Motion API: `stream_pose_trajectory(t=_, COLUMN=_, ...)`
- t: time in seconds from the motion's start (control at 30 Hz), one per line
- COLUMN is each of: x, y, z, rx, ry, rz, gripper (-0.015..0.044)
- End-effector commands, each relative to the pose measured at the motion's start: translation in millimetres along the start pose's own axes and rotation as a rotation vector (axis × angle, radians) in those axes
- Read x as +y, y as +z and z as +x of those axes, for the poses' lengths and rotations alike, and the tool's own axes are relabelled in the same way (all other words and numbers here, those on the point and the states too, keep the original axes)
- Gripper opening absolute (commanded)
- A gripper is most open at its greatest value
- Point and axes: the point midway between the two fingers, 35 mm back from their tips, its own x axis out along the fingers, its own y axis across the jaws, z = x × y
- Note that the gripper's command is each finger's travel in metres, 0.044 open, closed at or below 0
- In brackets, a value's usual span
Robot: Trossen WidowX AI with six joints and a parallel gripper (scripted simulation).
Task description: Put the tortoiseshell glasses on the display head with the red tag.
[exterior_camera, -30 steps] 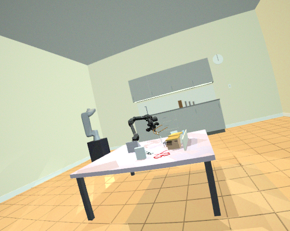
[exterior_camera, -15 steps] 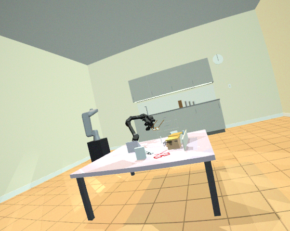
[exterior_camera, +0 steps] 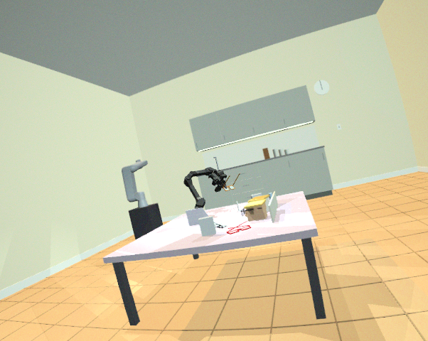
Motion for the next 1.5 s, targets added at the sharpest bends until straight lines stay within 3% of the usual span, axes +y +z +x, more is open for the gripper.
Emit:
stream_pose_trajectory(t=0.0, x=-1, y=0, z=0, rx=-0.001, ry=-0.004, rz=-0.006, gripper=0.0)
stream_pose_trajectory(t=0.5, x=0, y=1, z=5, rx=-0.018, ry=-0.011, rz=-0.022, gripper=0.0)
stream_pose_trajectory(t=1.03, x=17, y=28, z=75, rx=-0.232, ry=-0.192, rz=-0.217, gripper=0.0)
stream_pose_trajectory(t=1.47, x=35, y=64, z=122, rx=-0.29, ry=-0.409, rz=-0.301, gripper=0.0)
